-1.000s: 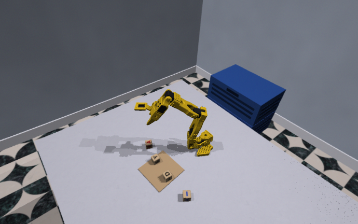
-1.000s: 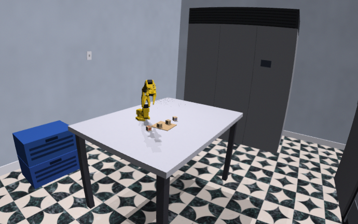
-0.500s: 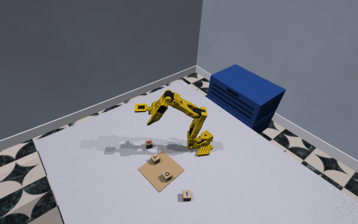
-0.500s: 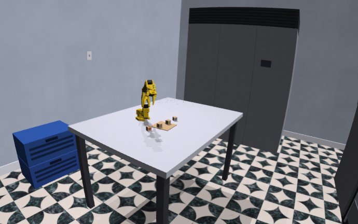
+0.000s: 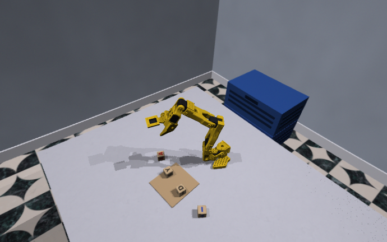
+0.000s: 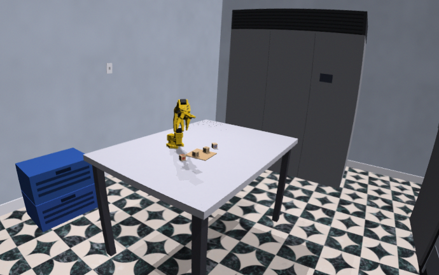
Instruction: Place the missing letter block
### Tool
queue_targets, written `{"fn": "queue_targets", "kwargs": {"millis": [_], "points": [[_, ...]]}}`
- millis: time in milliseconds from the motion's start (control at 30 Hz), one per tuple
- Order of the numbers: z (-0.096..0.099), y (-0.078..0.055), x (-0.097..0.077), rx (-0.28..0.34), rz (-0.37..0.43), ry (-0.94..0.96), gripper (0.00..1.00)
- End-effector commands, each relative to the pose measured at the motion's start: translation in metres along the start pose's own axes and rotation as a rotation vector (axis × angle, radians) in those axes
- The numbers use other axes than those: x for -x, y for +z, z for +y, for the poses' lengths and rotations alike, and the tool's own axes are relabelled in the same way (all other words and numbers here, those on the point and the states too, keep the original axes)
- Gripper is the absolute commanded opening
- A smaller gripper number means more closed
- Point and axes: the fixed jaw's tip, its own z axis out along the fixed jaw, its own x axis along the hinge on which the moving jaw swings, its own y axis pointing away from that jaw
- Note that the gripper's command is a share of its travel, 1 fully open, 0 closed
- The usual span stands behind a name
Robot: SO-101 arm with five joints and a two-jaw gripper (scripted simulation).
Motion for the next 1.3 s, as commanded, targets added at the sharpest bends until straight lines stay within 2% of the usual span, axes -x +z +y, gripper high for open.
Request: {"fn": "queue_targets", "kwargs": {"millis": [0, 900, 967, 1267], "points": [[-0.003, -0.005, 0.002, -0.023, -0.039, -0.116, 0.35], [-0.015, 0.011, -0.018, -0.018, 0.027, -1.045, 0.35], [-0.015, 0.011, -0.018, -0.018, 0.027, -1.045, 0.35], [-0.018, 0.015, -0.022, -0.007, 0.042, -1.277, 0.35]]}}
